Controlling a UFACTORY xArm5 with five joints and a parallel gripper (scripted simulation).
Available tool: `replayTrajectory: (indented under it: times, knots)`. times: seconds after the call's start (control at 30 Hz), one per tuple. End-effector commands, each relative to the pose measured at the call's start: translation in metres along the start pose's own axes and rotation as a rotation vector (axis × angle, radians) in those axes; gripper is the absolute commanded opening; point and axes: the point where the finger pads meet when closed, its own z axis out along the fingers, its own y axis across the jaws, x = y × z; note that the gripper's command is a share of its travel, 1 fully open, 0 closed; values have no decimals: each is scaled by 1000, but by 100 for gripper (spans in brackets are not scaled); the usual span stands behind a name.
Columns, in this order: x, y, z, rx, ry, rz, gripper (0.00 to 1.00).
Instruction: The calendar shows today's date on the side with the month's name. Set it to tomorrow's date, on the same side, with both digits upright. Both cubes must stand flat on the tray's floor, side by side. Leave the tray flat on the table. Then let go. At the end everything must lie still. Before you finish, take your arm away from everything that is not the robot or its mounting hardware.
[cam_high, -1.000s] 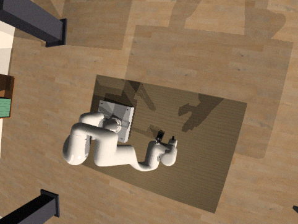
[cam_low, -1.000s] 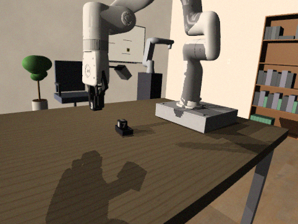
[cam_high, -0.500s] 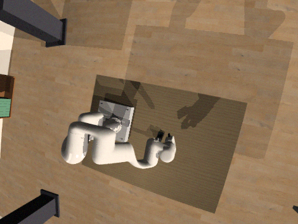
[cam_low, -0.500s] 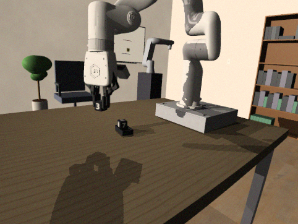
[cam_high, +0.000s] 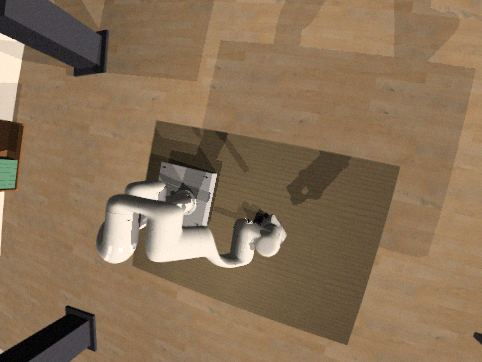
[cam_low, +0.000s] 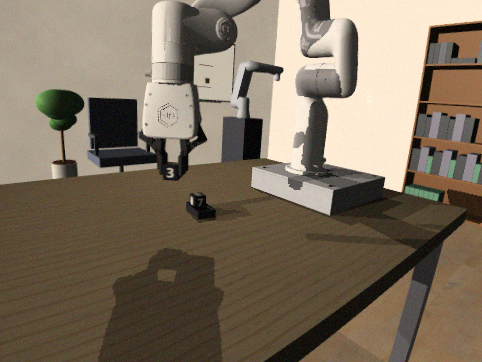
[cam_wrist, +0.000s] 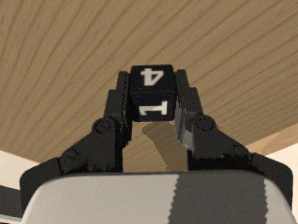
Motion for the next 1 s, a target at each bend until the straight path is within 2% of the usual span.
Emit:
replayTrajectory:
  times: [0.0, 0.03, 0.47, 0.57, 0.6, 0.97]
  knots:
    - [-2, 4, -2, 4, -4, -115, 27]
    - [-2, 8, -2, 4, -4, -197, 27]
    - [-4, 24, -2, 5, -3, -535, 27]
    - [-4, 25, -2, 5, -3, -557, 27]
    - [-4, 29, -2, 5, -3, -640, 27]
    - [-4, 43, -2, 5, -2, -923, 27]
